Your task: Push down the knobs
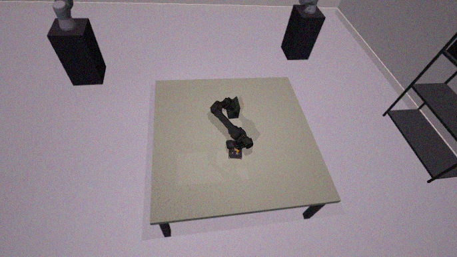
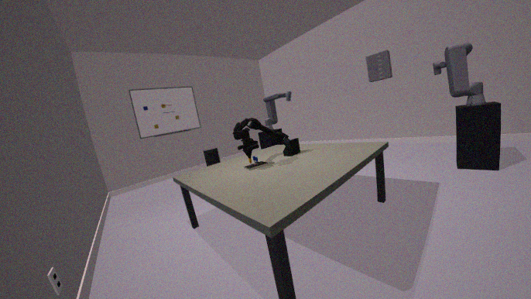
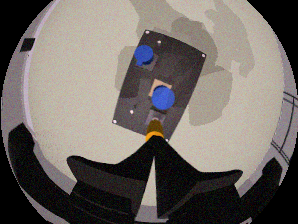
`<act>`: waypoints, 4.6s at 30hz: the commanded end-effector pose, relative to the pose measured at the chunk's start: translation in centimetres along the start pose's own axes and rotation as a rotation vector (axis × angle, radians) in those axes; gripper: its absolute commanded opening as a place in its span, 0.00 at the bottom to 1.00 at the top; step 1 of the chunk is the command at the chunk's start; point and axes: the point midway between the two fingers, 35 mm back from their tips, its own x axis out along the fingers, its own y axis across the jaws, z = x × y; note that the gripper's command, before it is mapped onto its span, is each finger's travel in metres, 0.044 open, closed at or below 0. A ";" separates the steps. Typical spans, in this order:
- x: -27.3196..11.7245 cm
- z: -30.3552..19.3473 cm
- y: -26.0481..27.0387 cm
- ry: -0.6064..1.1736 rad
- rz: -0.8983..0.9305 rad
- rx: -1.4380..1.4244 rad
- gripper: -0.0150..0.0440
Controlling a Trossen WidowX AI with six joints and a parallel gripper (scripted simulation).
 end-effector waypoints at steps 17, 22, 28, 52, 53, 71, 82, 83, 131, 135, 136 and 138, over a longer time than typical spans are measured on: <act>1.3 -0.1 0.3 -0.004 0.001 0.011 0.25; 1.3 -0.1 0.3 -0.004 0.001 0.011 0.25; 1.3 -0.1 0.3 -0.004 0.001 0.011 0.25; 1.6 -0.1 0.3 -0.004 0.001 0.011 0.25; 1.6 -0.1 0.3 -0.004 0.001 0.011 0.25; 1.6 -0.1 0.3 -0.004 0.001 0.011 0.25; 1.7 -0.1 0.3 -0.004 0.001 0.011 0.25; 1.7 -0.1 0.3 -0.004 0.001 0.011 0.25; 0.6 -0.1 0.3 -0.004 0.001 0.010 0.25; 0.1 -0.1 0.3 -0.004 0.001 0.010 0.25; -0.1 -0.1 0.3 -0.004 0.001 0.010 0.25; 0.1 -0.1 0.4 -0.003 0.004 0.009 0.30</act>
